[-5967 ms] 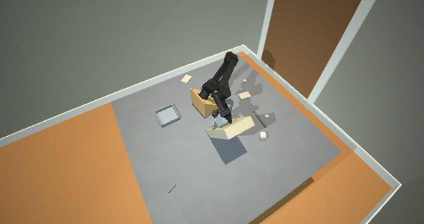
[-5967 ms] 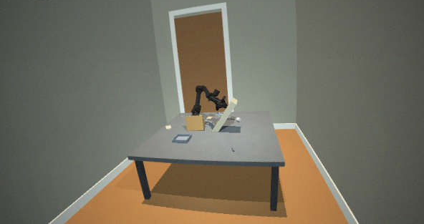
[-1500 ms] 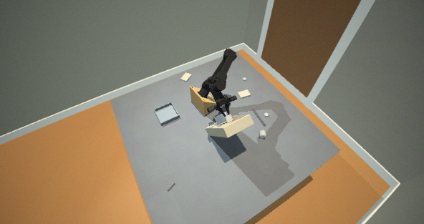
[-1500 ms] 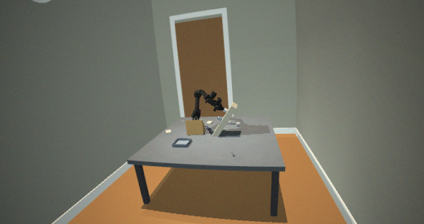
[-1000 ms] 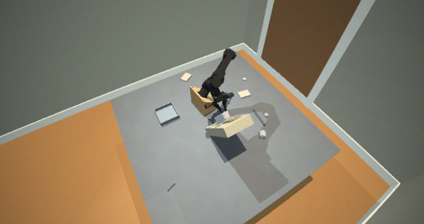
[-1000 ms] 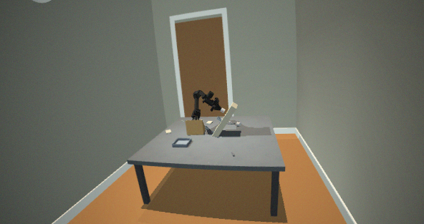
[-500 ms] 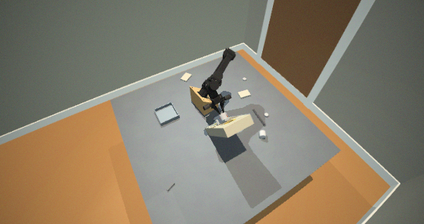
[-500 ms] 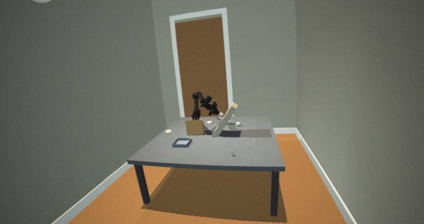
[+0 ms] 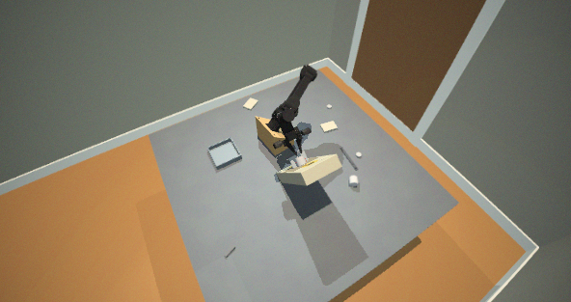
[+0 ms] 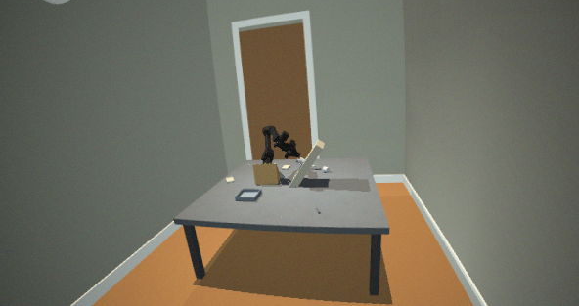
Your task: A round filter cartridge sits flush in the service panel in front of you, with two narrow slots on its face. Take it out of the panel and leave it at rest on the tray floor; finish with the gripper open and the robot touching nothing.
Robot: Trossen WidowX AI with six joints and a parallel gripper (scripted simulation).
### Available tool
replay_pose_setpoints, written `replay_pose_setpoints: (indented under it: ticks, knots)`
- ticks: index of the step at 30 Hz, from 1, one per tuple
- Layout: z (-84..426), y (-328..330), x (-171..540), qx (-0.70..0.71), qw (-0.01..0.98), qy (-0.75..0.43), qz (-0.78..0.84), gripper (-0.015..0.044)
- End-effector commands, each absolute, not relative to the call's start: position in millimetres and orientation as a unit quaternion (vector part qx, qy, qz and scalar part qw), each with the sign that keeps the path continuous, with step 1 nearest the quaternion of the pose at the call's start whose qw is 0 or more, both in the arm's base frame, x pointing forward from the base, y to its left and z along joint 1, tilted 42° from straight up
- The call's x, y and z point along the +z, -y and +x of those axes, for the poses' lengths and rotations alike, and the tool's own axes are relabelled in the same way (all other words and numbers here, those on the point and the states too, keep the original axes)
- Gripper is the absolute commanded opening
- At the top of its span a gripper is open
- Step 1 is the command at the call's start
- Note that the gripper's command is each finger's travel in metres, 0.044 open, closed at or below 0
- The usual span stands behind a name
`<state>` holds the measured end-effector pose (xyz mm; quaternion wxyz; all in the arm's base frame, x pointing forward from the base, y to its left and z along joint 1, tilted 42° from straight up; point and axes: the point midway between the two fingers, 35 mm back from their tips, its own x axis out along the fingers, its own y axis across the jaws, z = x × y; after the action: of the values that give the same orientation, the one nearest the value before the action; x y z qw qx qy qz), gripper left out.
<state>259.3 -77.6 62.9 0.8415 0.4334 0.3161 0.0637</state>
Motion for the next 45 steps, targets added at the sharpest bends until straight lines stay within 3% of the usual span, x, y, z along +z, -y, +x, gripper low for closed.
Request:
replay_pose_setpoints:
  ticks: [1,14,25,29,35,45]
  knots:
    - [256.6,74.9,60.9,0.063,0.845,-0.313,0.43,0.0106]
    - [295.2,120.2,109.6,0.062,0.846,-0.312,0.428,0.0106]
    - [296.4,170.9,168.7,0.061,0.852,-0.306,0.419,0.0394]
    - [288.3,145.4,136.2,0.083,0.842,-0.363,0.391,0.0305]
    - [253.2,85.6,77.9,0.162,0.799,-0.485,0.318,0.0305]
    - [256.4,79.3,70.1,0.164,0.797,-0.488,0.315,0.0305]
